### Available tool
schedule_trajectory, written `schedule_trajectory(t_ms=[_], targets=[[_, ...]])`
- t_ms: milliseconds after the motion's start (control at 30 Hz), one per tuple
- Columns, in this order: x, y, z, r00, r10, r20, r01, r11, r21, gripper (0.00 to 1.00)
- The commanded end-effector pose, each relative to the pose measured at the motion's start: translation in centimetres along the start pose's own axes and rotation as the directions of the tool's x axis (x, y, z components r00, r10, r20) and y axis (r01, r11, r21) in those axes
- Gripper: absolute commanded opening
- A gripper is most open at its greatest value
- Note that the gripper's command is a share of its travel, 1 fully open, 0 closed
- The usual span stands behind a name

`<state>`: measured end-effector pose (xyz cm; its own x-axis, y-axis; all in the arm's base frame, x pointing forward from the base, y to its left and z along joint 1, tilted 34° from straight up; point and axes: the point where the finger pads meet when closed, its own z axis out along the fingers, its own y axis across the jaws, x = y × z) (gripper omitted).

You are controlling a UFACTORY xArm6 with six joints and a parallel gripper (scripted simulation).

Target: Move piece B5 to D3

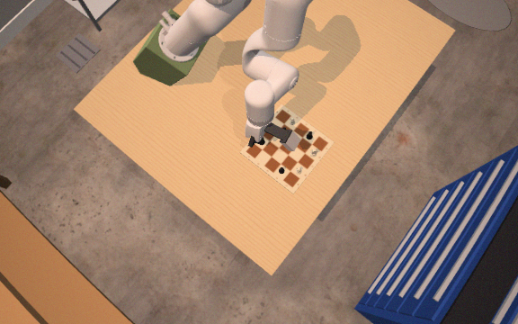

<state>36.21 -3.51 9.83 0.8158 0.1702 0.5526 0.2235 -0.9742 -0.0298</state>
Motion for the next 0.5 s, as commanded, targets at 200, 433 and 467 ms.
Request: schedule_trajectory(t_ms=[200,433,467], targets=[[0.12,0.03,1.03,1.0,-0.001,-0.011,0.001,1.0,-0.002,0.37],[0.13,0.02,1.53,1.0,-0.001,-0.011,0.001,1.0,-0.002,0.37],[0.13,0.02,1.57,1.0,-0.001,-0.011,0.001,1.0,-0.002,0.37]])
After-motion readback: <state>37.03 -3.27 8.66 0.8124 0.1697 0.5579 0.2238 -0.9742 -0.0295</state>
